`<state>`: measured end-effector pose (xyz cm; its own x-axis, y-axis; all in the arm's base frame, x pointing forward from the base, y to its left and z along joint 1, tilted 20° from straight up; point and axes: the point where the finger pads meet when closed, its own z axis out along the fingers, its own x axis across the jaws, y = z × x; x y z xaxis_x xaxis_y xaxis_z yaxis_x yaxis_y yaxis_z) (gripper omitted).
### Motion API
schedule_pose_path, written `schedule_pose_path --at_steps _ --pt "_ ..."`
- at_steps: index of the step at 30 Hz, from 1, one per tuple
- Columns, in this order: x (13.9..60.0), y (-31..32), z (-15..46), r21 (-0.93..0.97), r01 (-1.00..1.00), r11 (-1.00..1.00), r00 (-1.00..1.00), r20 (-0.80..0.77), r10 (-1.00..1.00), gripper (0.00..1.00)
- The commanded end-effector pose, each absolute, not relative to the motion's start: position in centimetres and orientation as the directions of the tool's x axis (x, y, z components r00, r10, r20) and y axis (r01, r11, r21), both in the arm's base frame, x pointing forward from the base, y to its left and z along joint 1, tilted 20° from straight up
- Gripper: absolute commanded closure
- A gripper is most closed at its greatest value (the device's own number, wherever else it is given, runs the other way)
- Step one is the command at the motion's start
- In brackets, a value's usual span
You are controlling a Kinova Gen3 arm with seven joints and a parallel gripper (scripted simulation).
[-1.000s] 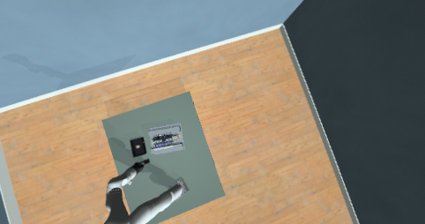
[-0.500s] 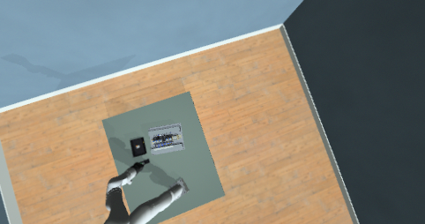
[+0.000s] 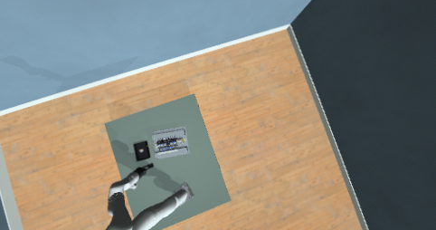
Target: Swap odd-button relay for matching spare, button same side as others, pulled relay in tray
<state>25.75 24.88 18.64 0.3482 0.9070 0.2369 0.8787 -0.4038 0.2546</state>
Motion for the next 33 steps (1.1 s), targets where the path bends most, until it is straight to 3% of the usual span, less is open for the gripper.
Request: schedule_pose_path --at_steps 1,33 --pt "25.79 24.94 18.67 0.257 0.884 -0.389 0.334 0.234 0.913 1.00" --pt "25.80 24.94 18.65 0.333 0.942 0.038 -0.076 0.101 0.992 1.00"
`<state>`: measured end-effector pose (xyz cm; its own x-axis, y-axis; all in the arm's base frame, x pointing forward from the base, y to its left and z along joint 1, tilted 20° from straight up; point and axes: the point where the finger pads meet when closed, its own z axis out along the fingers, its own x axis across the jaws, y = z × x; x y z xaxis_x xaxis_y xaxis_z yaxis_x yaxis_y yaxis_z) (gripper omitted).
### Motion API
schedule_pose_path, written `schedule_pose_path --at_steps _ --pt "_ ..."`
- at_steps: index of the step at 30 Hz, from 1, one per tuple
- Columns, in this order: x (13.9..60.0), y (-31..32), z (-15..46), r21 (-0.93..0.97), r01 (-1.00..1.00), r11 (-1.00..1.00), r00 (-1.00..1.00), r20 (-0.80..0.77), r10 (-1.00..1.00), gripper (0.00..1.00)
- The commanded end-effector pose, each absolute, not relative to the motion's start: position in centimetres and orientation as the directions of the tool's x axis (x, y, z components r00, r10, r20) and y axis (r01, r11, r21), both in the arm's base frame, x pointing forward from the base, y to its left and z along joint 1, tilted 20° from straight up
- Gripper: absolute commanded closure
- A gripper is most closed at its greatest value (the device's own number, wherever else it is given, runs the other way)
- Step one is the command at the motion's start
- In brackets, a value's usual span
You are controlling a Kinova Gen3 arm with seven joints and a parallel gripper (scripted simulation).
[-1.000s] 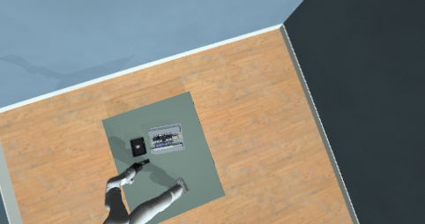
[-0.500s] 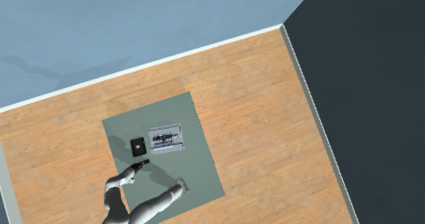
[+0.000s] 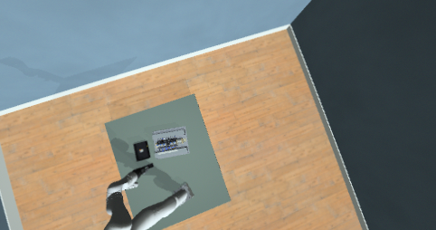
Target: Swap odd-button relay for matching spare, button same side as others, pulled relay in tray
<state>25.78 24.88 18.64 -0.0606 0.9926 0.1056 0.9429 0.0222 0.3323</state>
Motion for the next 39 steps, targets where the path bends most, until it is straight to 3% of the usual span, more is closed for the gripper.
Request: schedule_pose_path --at_steps 1,20,39 --pt "25.80 24.94 18.65 0.334 0.941 0.053 -0.091 0.096 0.991 1.00" --pt "25.80 24.94 18.64 0.337 0.937 0.090 -0.126 0.084 0.989 1.00" --pt "25.79 24.93 18.70 0.349 0.873 0.340 -0.361 -0.006 0.933 1.00"
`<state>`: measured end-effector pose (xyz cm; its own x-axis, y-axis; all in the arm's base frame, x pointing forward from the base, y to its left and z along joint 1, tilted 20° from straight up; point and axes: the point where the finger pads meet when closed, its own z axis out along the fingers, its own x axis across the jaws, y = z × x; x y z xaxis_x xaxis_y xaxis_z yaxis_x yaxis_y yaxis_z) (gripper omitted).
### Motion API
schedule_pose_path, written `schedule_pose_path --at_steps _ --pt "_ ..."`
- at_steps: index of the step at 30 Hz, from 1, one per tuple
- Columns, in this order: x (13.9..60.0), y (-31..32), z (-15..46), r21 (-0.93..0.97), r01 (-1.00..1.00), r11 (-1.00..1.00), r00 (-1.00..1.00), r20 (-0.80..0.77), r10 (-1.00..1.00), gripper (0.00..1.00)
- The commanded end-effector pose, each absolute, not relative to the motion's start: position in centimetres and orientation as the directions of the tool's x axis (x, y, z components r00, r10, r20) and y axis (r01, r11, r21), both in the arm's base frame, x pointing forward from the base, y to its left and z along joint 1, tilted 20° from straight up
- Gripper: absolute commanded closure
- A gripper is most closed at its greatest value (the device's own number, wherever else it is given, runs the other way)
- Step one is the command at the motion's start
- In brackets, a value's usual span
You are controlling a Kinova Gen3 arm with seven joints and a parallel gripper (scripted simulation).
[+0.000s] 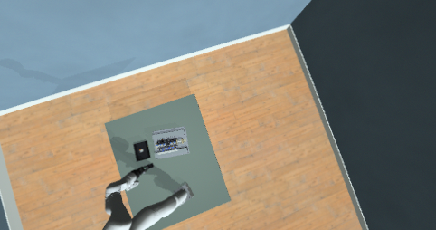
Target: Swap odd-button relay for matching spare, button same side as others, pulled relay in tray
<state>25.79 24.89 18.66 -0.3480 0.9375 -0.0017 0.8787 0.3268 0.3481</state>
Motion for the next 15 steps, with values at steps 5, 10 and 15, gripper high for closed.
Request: schedule_pose_path --at_steps 5,10,15 --pt "25.79 24.94 18.68 0.347 0.843 0.411 -0.427 -0.032 0.904 1.00" --pt "25.79 24.94 18.67 0.343 0.808 0.479 -0.490 -0.059 0.870 1.00" --pt "25.79 24.94 18.66 0.340 0.785 0.518 -0.527 -0.074 0.847 1.00"
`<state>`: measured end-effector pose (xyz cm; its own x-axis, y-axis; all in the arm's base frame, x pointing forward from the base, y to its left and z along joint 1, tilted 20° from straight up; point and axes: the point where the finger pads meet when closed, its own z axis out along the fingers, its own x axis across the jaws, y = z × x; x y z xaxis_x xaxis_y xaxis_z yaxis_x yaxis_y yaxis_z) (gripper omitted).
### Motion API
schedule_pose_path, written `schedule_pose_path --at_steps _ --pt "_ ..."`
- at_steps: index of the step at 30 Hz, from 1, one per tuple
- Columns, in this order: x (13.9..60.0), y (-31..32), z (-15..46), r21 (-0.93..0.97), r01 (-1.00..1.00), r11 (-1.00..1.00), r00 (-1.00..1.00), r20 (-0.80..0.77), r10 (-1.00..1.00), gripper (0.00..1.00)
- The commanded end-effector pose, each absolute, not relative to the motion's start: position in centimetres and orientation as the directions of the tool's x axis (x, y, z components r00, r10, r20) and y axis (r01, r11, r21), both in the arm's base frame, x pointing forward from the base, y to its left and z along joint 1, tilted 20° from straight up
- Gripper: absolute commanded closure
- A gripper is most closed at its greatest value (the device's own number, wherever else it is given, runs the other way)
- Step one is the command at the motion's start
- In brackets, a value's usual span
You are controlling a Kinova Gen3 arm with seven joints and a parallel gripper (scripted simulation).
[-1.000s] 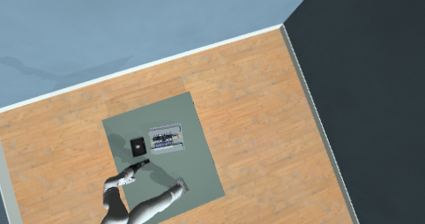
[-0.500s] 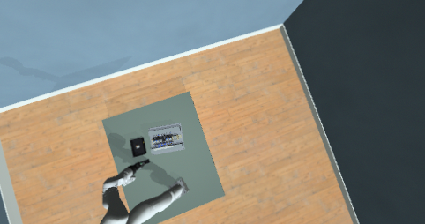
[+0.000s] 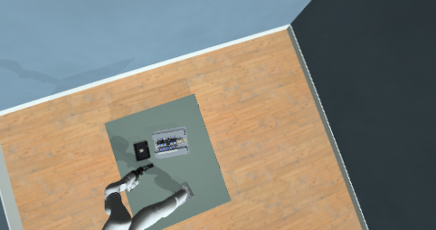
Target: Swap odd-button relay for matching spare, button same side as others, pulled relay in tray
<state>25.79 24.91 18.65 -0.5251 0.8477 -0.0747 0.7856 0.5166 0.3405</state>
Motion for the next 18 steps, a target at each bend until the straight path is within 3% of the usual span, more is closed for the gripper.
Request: schedule_pose_path --at_steps 1,18 --pt "25.80 24.94 18.69 0.341 0.777 0.529 -0.537 -0.080 0.840 1.00" --pt "25.79 24.95 18.68 0.315 0.644 0.697 -0.691 -0.150 0.707 1.00"
